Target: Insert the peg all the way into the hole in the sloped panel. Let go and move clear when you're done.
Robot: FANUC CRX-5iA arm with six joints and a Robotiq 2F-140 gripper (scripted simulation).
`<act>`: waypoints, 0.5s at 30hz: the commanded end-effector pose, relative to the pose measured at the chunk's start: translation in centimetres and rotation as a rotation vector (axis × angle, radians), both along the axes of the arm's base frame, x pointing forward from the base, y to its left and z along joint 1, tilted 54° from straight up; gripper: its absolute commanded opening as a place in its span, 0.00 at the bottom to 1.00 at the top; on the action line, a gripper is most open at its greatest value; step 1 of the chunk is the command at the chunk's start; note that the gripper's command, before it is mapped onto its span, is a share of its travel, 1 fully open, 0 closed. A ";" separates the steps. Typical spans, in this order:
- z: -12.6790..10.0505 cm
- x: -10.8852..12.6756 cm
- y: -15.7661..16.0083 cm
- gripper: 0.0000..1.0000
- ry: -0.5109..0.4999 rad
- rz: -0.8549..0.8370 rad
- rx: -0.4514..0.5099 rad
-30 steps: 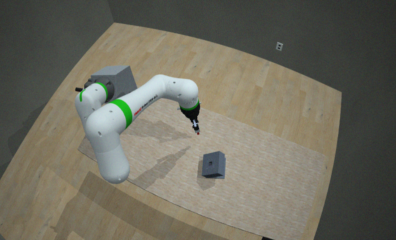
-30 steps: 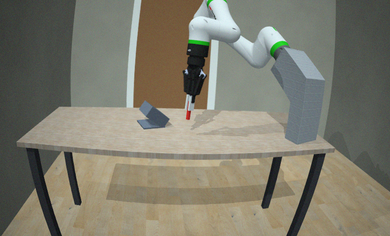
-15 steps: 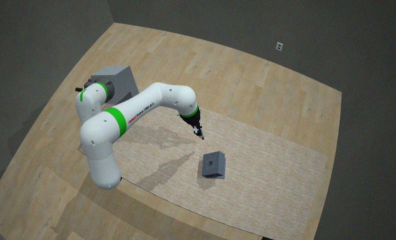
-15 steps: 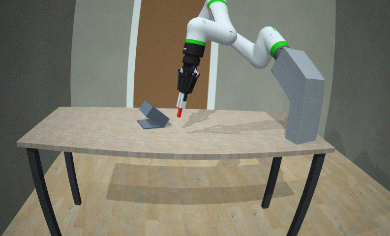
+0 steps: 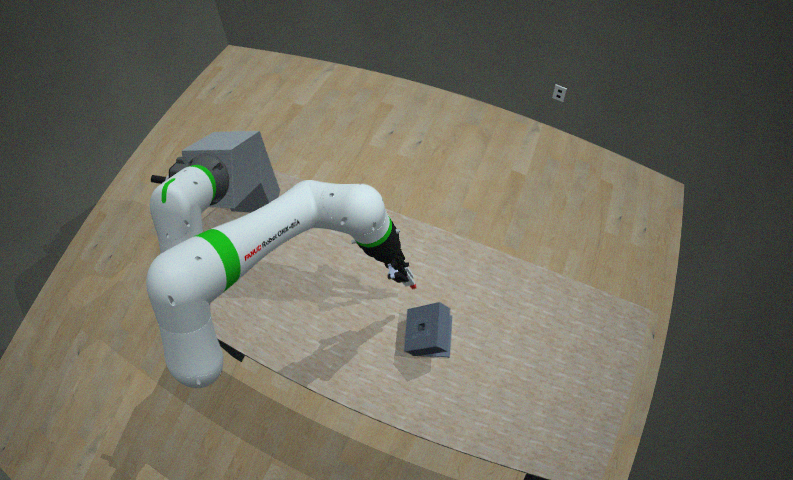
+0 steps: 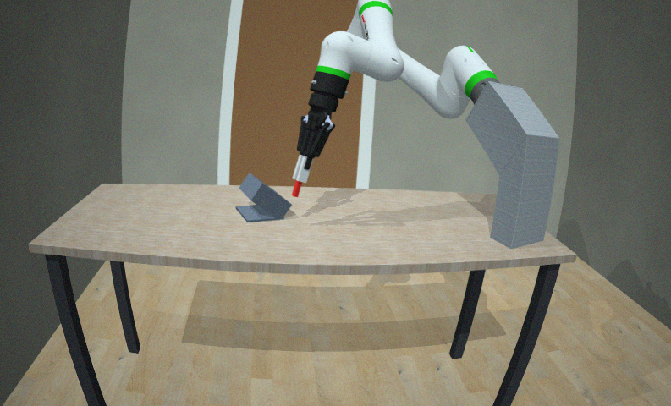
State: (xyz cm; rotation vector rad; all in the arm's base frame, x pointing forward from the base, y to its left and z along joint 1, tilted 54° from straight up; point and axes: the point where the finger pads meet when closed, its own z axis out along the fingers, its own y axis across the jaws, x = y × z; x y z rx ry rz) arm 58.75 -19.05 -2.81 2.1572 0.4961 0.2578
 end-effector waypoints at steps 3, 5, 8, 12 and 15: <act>0.7 0.4 -0.3 0.00 -0.024 0.010 0.008; 1.1 0.6 -0.4 0.00 -0.037 0.015 0.012; 1.7 0.8 -0.6 0.00 -0.056 0.022 0.017; 2.5 1.1 -0.9 0.00 -0.080 0.032 0.025; 3.1 1.3 -1.1 0.00 -0.097 0.039 0.030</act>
